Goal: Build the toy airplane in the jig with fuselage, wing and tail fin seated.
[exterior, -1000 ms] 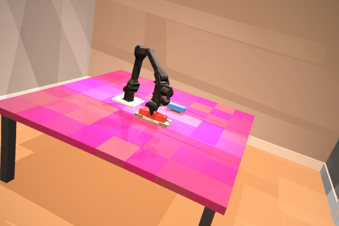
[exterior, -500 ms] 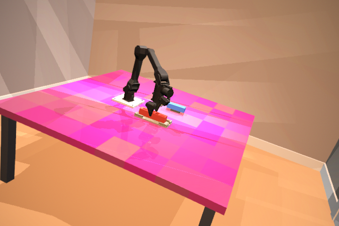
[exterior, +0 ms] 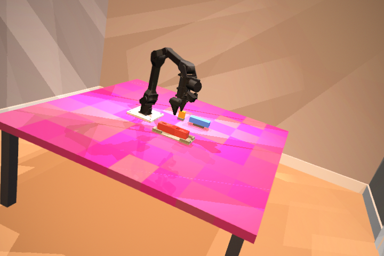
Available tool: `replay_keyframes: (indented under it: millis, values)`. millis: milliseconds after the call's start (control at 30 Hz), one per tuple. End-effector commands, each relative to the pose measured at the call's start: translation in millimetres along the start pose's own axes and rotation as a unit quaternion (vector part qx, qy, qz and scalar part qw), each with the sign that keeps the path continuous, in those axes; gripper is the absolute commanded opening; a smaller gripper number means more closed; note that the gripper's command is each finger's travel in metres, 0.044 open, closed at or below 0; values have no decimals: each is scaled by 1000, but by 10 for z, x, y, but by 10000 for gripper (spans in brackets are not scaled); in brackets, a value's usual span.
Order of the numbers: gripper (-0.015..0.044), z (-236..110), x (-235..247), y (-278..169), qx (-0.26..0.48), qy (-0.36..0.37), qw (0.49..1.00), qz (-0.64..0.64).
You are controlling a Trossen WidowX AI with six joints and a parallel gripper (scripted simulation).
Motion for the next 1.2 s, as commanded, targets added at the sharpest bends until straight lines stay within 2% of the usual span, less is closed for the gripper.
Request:
replay_keyframes:
  millis: [0, 167, 233, 500, 767, 967, 1167]
  values:
    - [440, -3, -12, 14, 5, 5, 1000, -29]
    - [440, 3, 0, 36, 4, 5, 999, -36]
    - [440, 4, 135, 177, 4, 6, 999, -36]
    - [440, 16, 1181, 825, 0, 11, 999, -36]
    - [440, 42, 2390, 1011, 0, 15, 999, -36]
    - [440, 61, 2425, 1011, 0, 16, 999, -36]
    - [440, 473, 2437, 1009, 0, 16, 999, -36]
Point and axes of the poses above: the point midway between the two fingers, 35 mm back from their tips, its own z axis out along the fingers, its own x axis across the jaws, y = z × x, the point moved 8 cm from there along -z, back along the fingers, and after that the axes turned 8 degrees about -z, right-handed, at the moved point
